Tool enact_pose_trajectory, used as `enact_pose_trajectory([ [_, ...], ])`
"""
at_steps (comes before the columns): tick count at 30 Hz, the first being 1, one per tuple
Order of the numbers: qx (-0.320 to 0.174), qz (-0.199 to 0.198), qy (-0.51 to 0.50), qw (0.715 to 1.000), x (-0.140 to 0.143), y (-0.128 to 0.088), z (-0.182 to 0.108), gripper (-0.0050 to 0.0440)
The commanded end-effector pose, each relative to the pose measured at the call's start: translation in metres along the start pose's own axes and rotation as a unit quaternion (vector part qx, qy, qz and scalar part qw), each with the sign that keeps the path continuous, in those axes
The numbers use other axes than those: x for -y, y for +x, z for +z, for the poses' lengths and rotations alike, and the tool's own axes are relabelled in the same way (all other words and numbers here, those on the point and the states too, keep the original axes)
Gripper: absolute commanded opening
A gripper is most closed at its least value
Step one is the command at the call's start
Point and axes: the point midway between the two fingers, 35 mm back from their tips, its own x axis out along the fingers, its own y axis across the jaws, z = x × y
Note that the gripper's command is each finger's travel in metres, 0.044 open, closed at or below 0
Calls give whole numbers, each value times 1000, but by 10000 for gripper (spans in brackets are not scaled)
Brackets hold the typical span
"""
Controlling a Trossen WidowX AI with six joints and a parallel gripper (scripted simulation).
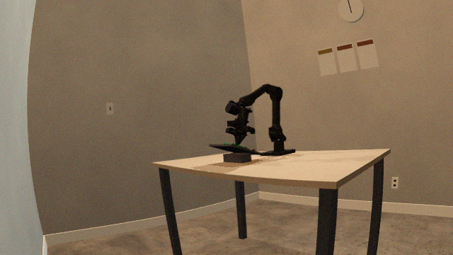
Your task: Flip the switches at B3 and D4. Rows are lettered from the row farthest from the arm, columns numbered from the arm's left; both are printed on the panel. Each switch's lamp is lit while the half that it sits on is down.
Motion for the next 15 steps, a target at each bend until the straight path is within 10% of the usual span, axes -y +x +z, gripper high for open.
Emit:
enact_pose_trajectory([
  [1,3,1,0,1000,-1,0,1,-50],
  [15,2,1,0,1000,-1,2,1,-50],
])
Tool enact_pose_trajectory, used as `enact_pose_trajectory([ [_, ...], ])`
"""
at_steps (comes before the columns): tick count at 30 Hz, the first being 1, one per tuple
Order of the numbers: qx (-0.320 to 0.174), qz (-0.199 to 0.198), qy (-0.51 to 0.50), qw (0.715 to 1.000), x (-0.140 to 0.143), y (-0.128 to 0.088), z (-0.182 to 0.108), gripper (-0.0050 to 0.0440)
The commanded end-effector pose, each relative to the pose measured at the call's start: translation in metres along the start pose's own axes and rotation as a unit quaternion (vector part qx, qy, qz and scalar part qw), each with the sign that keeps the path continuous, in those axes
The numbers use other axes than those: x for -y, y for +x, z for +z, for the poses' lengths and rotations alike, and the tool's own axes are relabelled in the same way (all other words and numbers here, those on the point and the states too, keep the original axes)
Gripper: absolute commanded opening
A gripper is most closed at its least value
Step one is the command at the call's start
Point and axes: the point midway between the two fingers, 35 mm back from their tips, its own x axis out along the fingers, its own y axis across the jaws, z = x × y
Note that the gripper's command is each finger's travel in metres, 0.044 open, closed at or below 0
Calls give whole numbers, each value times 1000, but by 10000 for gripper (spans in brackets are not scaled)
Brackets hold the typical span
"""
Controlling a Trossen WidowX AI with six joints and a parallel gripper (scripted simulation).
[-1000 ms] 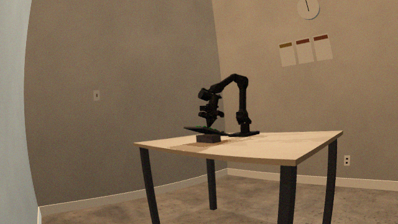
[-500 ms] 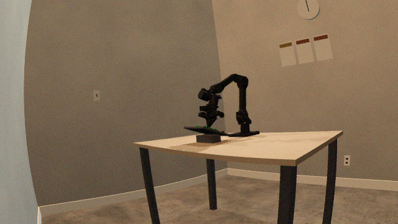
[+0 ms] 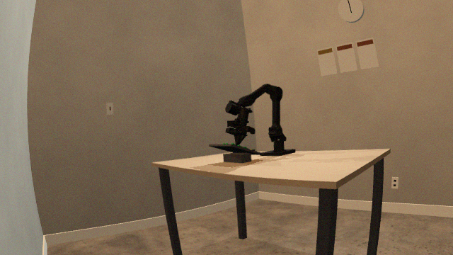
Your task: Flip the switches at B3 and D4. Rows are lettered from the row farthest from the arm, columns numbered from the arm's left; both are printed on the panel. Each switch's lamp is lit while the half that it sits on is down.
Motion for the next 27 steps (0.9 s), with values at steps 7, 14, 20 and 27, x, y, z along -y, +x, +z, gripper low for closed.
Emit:
enact_pose_trajectory([
  [7,1,1,0,1000,-1,3,0,-50],
  [14,1,1,0,1000,-1,3,0,-50],
  [20,2,1,0,1000,-1,3,1,-50],
  [27,11,-1,-1,1000,0,-65,12,-50],
])
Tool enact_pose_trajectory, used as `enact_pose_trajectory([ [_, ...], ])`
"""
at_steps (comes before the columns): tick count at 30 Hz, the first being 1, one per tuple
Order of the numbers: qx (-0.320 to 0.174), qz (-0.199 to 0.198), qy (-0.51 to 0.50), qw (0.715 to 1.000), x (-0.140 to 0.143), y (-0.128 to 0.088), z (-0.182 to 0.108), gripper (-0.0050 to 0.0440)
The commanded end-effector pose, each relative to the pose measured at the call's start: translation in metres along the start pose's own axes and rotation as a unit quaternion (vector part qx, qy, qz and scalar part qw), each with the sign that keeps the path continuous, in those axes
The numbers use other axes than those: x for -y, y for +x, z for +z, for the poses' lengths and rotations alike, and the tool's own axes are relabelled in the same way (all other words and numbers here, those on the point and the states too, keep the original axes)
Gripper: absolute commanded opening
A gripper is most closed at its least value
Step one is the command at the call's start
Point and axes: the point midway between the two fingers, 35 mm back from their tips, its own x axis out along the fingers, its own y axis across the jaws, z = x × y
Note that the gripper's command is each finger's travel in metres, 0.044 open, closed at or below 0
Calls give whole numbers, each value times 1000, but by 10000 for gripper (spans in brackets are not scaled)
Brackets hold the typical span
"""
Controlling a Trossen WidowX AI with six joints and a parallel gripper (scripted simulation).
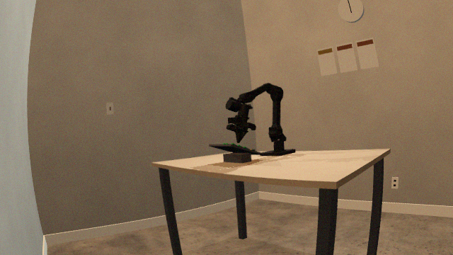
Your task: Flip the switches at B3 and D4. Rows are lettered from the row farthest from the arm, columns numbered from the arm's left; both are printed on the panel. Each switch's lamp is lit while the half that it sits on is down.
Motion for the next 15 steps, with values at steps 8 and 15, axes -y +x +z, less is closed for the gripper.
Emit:
enact_pose_trajectory([
  [8,20,-1,-1,1000,1,-50,10,-50],
  [15,10,0,-1,1000,18,-46,-33,-50],
])
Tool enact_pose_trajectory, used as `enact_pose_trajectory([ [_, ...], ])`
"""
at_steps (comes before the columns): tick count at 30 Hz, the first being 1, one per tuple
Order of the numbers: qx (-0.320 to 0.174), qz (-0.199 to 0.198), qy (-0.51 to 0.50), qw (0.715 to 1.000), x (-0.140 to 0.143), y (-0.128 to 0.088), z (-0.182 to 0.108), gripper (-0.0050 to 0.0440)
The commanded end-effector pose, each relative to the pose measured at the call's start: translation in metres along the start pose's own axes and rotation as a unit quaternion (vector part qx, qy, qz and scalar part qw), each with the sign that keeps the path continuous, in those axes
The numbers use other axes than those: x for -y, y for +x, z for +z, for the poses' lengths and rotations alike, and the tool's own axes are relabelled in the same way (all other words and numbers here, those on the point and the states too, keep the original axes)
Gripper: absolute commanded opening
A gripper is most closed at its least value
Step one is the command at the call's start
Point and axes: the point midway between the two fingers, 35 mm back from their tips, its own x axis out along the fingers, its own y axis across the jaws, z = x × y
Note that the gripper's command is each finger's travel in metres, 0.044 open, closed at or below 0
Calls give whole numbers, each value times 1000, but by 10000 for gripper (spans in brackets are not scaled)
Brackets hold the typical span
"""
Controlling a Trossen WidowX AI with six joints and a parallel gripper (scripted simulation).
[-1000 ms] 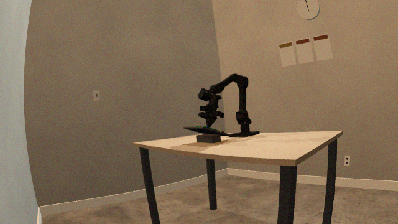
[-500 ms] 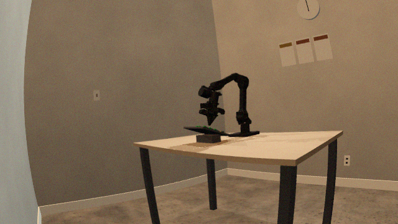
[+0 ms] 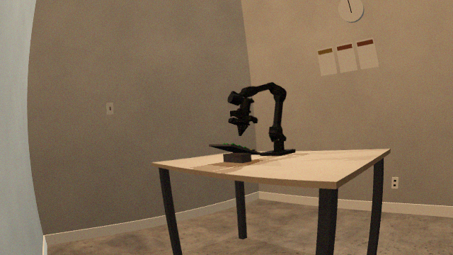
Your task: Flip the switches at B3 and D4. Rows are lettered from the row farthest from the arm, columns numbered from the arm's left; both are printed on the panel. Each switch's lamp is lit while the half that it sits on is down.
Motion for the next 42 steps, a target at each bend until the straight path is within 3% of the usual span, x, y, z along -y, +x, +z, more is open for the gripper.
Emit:
enact_pose_trajectory([
  [1,6,0,1,1000,14,-5,-31,-50],
  [8,7,-1,1,1000,17,-2,-39,-50],
  [11,-11,-2,1,1000,17,27,-39,-50],
  [13,-14,-3,3,1000,17,35,-39,-50],
  [42,-11,-2,2,1000,17,58,-38,-50],
])
